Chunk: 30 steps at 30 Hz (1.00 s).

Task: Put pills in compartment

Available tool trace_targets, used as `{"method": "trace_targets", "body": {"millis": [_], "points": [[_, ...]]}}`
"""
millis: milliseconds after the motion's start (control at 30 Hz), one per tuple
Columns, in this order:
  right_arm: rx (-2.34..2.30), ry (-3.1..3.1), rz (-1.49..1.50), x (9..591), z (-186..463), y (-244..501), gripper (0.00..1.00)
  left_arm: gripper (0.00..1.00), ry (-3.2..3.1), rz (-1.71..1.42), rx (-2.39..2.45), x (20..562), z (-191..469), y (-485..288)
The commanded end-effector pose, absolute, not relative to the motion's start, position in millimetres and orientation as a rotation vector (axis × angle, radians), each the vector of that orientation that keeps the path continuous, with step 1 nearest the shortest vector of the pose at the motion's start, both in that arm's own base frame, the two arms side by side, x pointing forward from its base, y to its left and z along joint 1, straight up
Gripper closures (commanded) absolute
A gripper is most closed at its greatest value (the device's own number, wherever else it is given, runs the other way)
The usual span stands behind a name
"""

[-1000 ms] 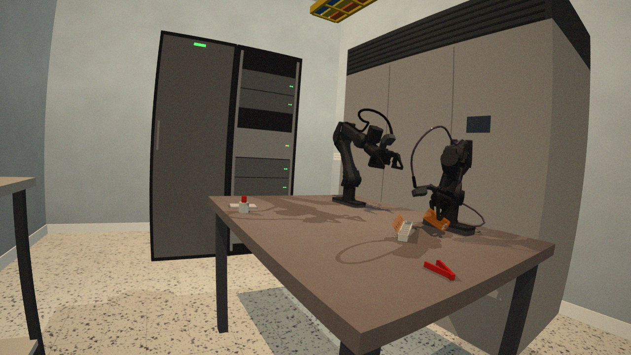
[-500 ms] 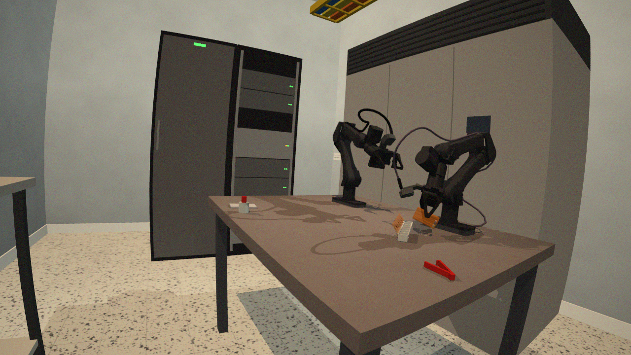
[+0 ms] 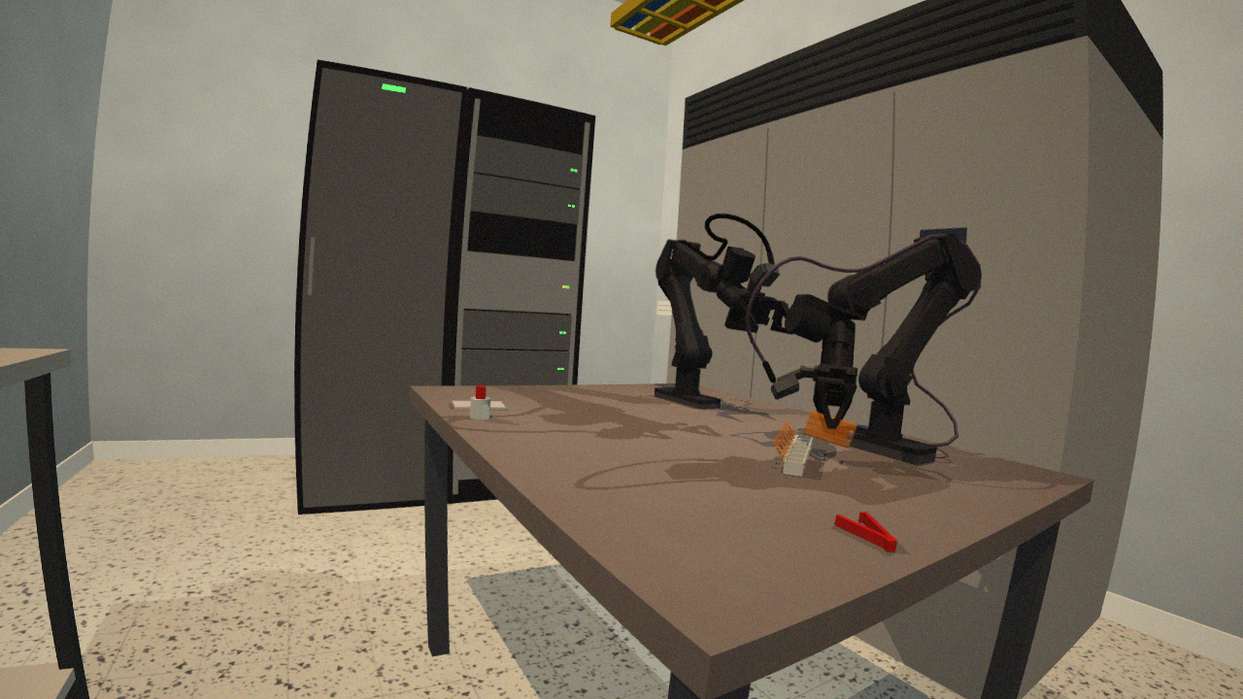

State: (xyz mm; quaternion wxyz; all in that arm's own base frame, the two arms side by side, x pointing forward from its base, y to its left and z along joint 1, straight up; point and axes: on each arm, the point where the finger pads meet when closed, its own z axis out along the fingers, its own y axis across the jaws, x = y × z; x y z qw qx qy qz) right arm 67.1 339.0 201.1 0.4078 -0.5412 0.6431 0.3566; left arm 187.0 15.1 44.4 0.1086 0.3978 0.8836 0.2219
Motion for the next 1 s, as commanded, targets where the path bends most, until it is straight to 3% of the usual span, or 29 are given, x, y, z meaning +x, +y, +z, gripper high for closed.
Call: {"method": "trace_targets", "body": {"millis": [0,967], "points": [[-1.352,1.589,0.915,64,211,338,0.00,0.64,2.584,0.707,1.093,200,58,17],[-1.352,1.589,0.915,64,211,338,0.00,0.64,2.694,0.887,1.228,200,54,12]]}}
